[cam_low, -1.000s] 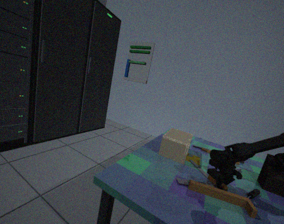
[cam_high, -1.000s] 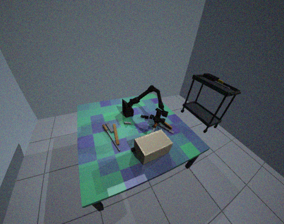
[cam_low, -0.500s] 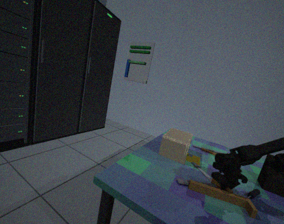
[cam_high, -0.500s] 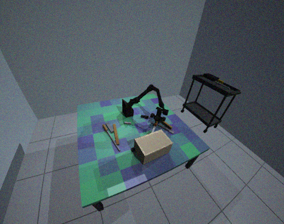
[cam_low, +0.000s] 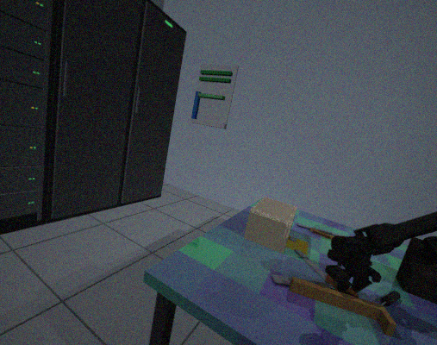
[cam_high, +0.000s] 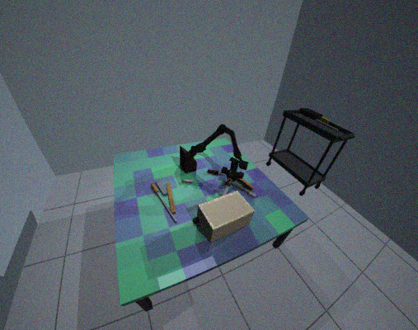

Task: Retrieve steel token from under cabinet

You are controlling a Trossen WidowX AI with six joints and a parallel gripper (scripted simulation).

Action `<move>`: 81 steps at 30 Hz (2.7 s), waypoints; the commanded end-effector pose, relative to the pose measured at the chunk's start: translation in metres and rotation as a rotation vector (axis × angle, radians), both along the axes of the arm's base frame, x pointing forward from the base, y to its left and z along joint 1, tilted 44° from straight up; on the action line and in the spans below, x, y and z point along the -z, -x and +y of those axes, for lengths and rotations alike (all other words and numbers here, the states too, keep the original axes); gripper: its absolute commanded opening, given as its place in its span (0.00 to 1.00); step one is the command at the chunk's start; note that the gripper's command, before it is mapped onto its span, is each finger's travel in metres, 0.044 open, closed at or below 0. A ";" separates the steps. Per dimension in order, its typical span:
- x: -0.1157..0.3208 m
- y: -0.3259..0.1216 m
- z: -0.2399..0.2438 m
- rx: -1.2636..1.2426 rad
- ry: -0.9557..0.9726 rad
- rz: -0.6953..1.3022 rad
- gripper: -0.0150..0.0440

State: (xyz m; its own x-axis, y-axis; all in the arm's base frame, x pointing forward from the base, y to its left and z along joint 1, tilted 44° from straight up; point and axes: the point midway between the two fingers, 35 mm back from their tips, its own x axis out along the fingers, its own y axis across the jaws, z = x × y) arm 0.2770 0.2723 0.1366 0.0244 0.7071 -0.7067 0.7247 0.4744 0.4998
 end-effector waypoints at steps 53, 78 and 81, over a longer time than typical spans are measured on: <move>0.020 -0.027 -0.019 -0.002 -0.002 -0.005 0.25; 0.044 -0.060 -0.044 -0.002 0.001 -0.006 0.25; 0.046 -0.063 -0.046 -0.002 0.001 -0.007 0.25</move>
